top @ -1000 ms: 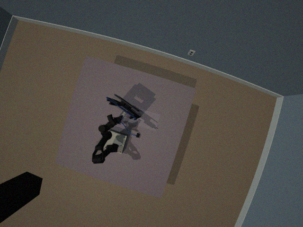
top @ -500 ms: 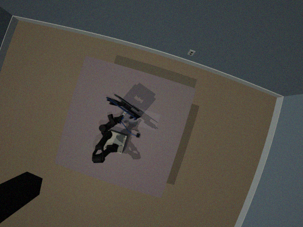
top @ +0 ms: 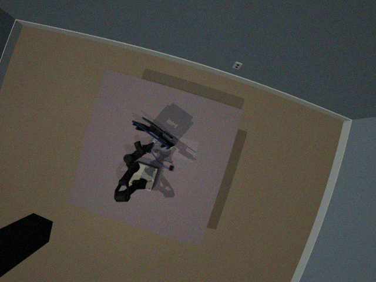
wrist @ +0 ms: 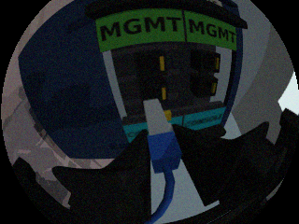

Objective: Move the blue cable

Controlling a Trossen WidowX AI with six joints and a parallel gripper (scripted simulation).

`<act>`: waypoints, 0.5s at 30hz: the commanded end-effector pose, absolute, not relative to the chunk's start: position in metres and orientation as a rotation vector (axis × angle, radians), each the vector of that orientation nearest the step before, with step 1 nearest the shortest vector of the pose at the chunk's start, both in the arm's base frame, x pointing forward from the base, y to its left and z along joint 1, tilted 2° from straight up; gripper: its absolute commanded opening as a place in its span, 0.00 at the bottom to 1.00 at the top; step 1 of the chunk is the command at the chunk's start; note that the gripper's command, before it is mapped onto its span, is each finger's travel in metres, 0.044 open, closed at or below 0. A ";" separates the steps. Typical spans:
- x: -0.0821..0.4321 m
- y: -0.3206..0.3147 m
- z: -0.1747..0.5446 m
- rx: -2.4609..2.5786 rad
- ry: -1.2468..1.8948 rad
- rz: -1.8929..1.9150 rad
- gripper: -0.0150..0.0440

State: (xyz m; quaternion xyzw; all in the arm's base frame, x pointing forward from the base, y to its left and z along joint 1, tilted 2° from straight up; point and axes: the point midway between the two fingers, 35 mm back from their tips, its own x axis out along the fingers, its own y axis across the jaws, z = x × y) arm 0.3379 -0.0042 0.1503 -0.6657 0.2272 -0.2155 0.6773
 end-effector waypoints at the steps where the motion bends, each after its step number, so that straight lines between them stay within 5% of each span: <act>1: 0.341 -0.005 0.153 -1.492 0.503 -0.489 0.25; 15: 0.346 -0.007 0.153 -1.493 0.501 -0.490 0.25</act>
